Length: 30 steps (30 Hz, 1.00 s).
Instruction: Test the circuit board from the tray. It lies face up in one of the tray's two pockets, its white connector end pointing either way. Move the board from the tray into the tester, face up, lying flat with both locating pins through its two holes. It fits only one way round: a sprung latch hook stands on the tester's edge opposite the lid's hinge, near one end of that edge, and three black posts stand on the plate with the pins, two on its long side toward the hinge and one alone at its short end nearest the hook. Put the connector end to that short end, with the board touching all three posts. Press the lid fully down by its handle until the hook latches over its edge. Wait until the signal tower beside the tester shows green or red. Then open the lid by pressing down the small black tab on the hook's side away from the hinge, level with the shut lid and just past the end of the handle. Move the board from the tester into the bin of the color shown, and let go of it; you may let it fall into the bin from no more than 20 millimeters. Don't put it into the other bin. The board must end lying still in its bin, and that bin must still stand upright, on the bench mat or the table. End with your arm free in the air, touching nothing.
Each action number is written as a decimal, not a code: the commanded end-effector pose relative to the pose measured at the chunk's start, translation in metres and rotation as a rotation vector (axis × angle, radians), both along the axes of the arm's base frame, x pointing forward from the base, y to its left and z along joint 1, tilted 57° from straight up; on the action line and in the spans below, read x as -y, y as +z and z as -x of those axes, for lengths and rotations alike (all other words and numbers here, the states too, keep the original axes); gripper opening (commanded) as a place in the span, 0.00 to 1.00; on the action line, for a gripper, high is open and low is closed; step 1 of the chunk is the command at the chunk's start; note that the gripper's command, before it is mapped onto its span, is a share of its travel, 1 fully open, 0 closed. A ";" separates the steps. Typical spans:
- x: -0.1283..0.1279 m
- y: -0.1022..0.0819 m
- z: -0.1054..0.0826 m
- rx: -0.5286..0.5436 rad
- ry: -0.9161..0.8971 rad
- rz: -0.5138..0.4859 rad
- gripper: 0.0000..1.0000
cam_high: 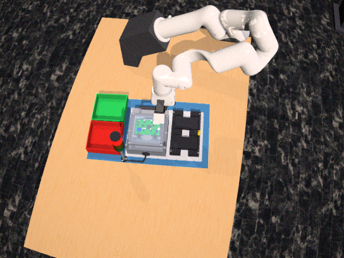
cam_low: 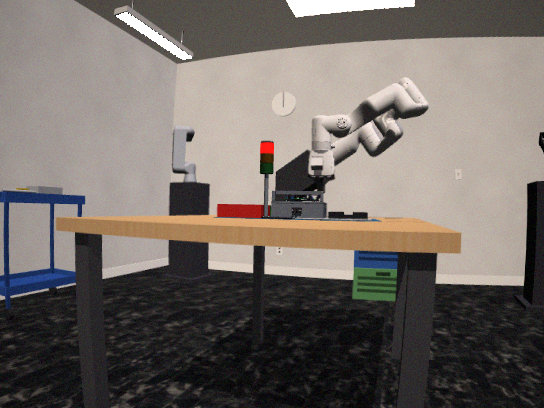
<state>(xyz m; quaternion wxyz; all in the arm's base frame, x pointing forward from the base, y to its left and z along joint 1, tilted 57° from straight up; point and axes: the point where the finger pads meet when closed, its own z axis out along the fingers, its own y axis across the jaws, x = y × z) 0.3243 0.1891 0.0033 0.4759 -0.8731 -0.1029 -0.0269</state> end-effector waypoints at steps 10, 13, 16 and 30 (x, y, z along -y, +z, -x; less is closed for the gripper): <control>0.040 0.026 -0.003 0.002 -0.001 0.001 0.00; 0.049 0.032 -0.004 0.002 -0.001 0.001 0.00; 0.051 0.033 -0.004 0.002 -0.001 0.001 0.00; 0.051 0.033 -0.004 0.010 0.004 0.000 0.00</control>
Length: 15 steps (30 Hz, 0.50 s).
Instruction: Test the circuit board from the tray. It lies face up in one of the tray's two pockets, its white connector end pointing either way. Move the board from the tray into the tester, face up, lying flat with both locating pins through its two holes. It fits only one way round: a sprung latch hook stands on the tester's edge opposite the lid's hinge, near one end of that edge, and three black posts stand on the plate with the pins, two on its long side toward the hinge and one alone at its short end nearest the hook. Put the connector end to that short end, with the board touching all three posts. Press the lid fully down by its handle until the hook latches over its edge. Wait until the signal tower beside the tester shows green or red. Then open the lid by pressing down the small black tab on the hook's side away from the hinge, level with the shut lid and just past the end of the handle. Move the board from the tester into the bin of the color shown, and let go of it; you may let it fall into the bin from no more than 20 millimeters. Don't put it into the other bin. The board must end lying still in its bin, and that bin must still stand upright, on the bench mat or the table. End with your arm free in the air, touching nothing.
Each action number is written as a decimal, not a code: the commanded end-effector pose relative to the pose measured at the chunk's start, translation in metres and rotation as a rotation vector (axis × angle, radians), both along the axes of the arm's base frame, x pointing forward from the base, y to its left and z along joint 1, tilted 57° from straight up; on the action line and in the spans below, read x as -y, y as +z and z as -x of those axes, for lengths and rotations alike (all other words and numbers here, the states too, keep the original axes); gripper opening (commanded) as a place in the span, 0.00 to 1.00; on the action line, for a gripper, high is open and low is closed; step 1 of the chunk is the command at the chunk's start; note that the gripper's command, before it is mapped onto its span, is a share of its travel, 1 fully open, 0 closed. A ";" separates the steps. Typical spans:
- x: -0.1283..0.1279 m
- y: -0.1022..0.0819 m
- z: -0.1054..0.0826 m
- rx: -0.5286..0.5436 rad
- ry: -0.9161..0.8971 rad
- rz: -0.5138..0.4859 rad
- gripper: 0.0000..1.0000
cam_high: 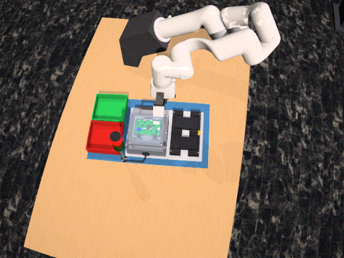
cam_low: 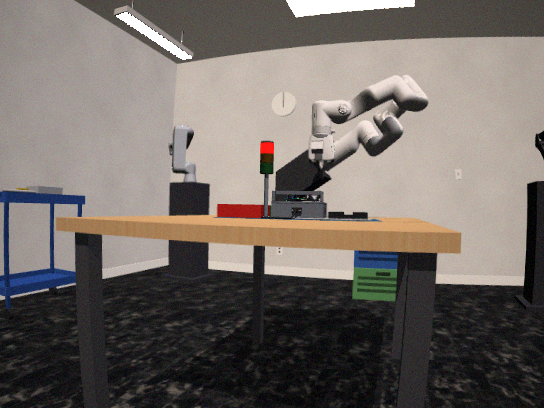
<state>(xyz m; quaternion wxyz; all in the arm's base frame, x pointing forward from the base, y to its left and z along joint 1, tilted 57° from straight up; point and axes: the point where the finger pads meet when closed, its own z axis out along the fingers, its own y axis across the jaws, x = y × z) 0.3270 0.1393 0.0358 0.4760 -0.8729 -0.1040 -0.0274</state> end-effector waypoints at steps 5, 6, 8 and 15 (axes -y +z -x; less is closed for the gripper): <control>0.001 0.000 -0.001 0.034 0.019 -0.001 0.00; 0.001 0.000 -0.001 0.034 0.019 -0.001 0.00; 0.001 0.000 -0.001 0.057 0.034 -0.002 0.00; 0.001 0.000 -0.001 0.187 0.119 -0.010 0.00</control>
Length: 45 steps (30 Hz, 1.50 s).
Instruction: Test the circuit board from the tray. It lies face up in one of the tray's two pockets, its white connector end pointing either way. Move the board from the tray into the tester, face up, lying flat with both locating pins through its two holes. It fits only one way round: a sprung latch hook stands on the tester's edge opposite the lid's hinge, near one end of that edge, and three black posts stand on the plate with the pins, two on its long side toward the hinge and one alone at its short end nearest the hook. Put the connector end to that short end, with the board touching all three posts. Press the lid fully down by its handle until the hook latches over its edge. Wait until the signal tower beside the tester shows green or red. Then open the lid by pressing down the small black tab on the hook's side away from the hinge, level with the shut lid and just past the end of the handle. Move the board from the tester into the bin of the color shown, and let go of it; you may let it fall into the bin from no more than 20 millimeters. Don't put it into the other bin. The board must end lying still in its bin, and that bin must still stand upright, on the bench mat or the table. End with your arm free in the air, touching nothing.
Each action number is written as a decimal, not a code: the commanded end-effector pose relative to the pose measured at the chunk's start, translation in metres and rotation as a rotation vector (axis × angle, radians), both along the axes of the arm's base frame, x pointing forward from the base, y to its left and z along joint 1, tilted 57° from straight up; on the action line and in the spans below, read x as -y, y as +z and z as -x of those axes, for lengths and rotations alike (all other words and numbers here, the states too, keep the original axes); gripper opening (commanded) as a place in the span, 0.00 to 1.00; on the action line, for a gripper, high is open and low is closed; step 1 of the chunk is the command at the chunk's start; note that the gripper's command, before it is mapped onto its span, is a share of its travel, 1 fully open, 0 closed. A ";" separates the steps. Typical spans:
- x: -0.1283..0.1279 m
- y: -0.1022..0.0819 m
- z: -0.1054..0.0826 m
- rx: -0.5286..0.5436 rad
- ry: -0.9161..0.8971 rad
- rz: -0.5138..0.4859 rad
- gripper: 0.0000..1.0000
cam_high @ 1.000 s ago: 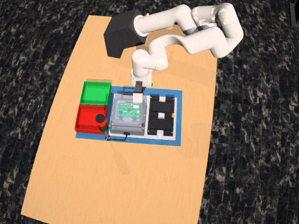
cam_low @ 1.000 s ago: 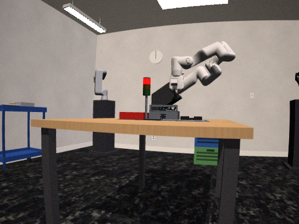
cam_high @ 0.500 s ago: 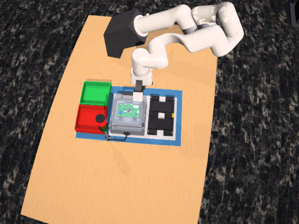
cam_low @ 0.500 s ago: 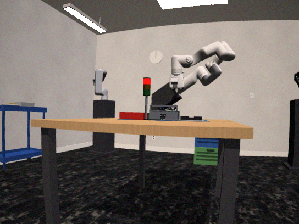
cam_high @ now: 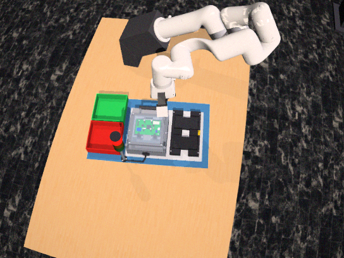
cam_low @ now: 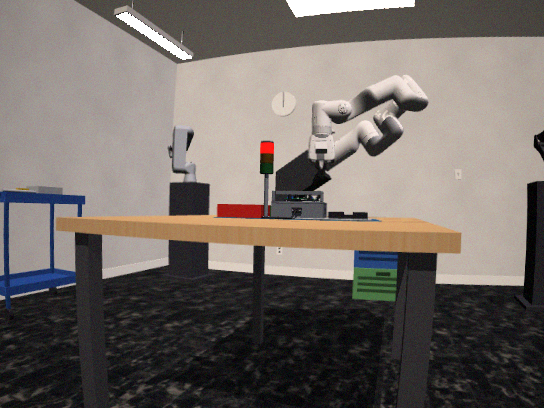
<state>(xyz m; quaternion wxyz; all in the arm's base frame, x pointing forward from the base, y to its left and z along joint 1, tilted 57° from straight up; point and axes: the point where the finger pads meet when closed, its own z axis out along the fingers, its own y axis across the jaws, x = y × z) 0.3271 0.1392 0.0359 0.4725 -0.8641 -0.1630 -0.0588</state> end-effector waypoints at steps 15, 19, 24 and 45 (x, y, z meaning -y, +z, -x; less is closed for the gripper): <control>0.001 0.000 -0.001 0.455 0.293 -0.028 0.00; 0.001 0.000 -0.001 0.566 0.365 -0.035 0.00; 0.001 0.000 -0.001 0.675 0.437 -0.041 0.00; 0.001 0.000 -0.001 1.134 0.737 -0.069 0.00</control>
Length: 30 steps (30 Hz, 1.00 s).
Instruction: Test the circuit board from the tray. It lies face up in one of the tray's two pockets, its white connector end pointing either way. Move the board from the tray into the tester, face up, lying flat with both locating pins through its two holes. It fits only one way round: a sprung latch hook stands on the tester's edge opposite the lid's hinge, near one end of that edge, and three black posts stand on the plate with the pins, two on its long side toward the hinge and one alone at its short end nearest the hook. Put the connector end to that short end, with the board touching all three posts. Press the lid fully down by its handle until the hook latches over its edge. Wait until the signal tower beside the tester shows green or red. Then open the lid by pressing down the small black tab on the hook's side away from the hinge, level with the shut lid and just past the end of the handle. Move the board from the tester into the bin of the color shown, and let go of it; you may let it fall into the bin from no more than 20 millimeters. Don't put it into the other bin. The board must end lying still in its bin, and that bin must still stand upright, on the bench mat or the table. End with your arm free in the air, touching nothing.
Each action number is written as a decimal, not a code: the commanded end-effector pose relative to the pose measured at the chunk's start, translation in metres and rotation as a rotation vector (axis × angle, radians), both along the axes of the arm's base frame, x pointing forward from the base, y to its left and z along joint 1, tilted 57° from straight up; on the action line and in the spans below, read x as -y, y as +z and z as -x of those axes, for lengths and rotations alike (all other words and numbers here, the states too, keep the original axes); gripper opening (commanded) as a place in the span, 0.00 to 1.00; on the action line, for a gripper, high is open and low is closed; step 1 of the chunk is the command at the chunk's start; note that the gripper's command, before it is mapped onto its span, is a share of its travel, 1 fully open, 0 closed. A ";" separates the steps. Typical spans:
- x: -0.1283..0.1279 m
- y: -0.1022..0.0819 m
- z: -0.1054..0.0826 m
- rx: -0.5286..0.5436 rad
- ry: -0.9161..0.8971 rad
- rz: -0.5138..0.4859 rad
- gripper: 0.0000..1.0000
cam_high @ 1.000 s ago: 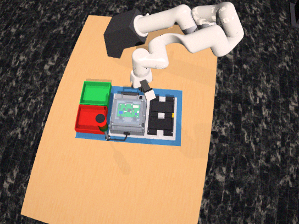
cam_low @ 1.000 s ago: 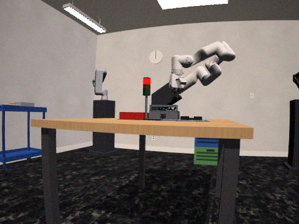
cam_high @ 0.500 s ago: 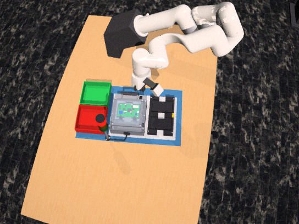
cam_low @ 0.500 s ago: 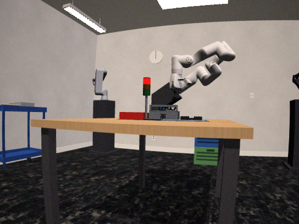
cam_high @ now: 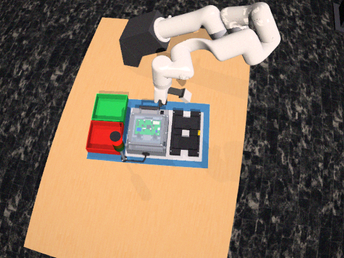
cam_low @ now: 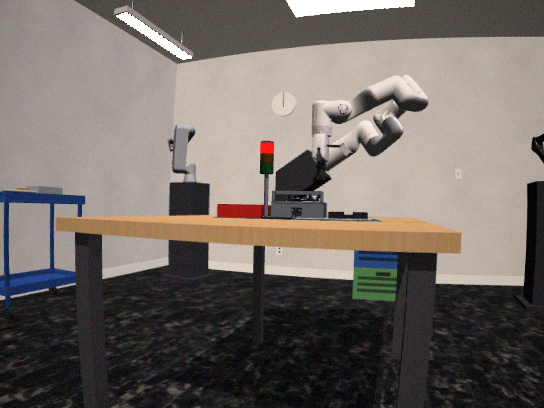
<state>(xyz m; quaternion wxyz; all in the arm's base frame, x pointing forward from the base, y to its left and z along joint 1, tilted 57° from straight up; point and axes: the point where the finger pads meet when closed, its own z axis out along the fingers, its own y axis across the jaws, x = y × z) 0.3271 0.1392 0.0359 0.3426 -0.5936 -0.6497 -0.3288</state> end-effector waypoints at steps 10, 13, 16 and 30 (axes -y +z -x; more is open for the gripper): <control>0.001 0.000 -0.001 0.125 0.075 -0.011 0.00; 0.001 0.000 -0.001 0.126 0.075 -0.011 0.00; 0.001 0.000 -0.001 0.126 0.075 -0.011 0.00; 0.001 0.000 -0.001 0.126 0.075 -0.011 0.27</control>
